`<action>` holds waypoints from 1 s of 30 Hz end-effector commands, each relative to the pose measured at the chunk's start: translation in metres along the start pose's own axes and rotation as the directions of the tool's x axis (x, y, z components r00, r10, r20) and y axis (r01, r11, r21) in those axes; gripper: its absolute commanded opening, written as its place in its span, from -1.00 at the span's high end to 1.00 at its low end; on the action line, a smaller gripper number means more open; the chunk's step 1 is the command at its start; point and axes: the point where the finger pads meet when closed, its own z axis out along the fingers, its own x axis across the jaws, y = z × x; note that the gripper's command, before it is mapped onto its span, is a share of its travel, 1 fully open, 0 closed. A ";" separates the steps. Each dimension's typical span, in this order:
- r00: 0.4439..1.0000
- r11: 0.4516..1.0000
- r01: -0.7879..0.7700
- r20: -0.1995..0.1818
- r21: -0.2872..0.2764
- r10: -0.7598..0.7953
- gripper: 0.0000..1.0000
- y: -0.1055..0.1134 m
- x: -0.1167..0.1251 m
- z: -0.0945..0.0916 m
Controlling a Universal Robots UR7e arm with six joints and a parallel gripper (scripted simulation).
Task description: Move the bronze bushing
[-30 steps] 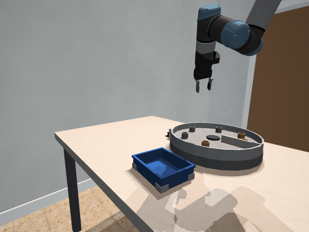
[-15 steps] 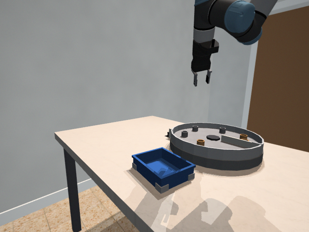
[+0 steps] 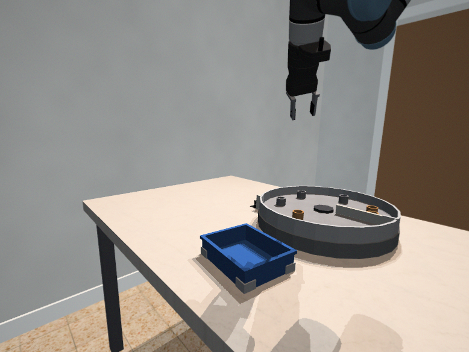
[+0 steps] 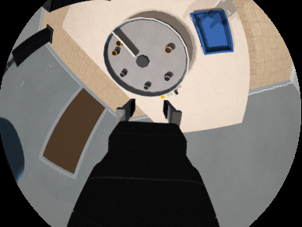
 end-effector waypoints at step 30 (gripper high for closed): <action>0.996 0.980 0.033 -0.089 0.196 -0.016 -1.00 -0.012 0.019 -0.055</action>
